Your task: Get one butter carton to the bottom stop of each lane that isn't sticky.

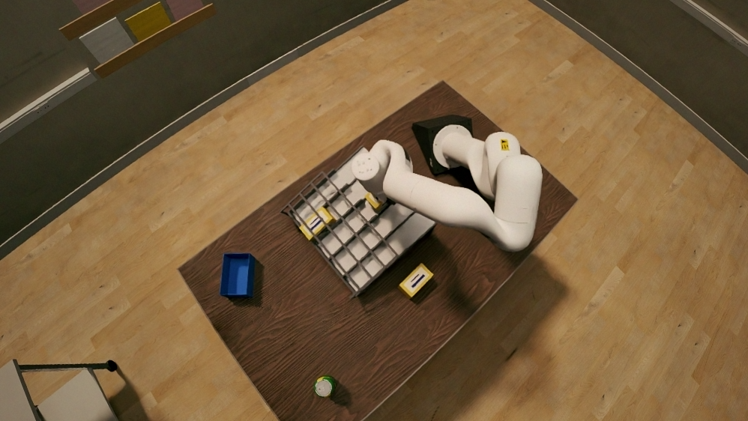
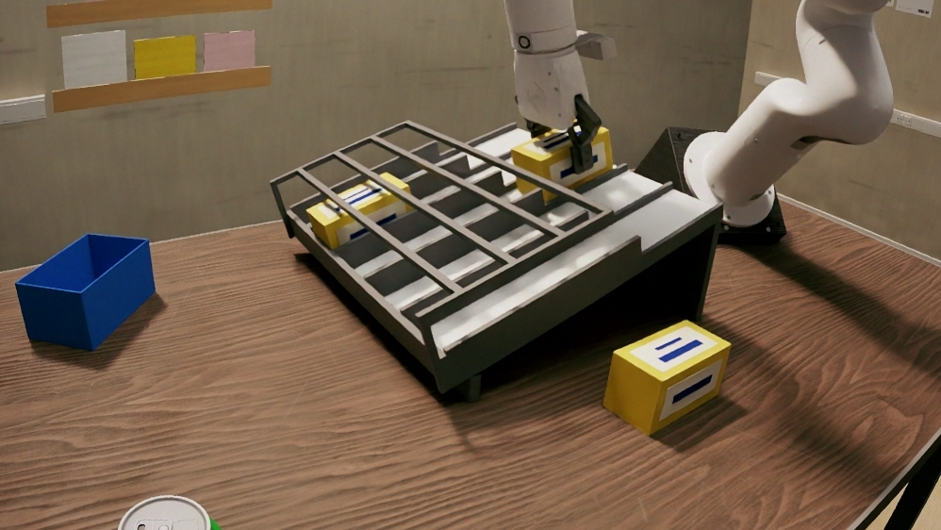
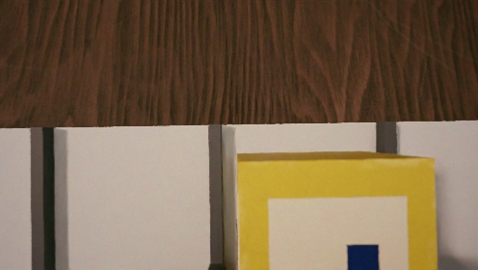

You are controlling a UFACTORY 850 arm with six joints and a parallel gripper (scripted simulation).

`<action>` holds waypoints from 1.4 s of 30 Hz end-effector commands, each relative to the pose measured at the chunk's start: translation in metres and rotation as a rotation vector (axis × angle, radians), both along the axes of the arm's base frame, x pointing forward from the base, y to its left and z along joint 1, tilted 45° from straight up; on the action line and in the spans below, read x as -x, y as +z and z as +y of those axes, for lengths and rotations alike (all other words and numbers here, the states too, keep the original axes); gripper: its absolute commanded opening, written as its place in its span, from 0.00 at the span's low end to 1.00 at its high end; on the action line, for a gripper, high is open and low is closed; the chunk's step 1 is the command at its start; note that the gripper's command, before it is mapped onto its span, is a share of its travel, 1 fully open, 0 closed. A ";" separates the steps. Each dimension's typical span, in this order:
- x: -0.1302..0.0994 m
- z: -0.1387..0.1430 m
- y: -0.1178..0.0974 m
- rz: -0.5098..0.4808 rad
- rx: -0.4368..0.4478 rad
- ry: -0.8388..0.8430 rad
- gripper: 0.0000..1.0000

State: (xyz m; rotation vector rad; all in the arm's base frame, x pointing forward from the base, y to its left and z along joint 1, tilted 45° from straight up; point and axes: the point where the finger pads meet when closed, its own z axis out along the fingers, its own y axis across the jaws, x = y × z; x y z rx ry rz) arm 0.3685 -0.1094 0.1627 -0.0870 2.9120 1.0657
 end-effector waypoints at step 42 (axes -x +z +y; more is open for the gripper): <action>0.000 -0.001 0.000 -0.001 0.001 0.000 0.92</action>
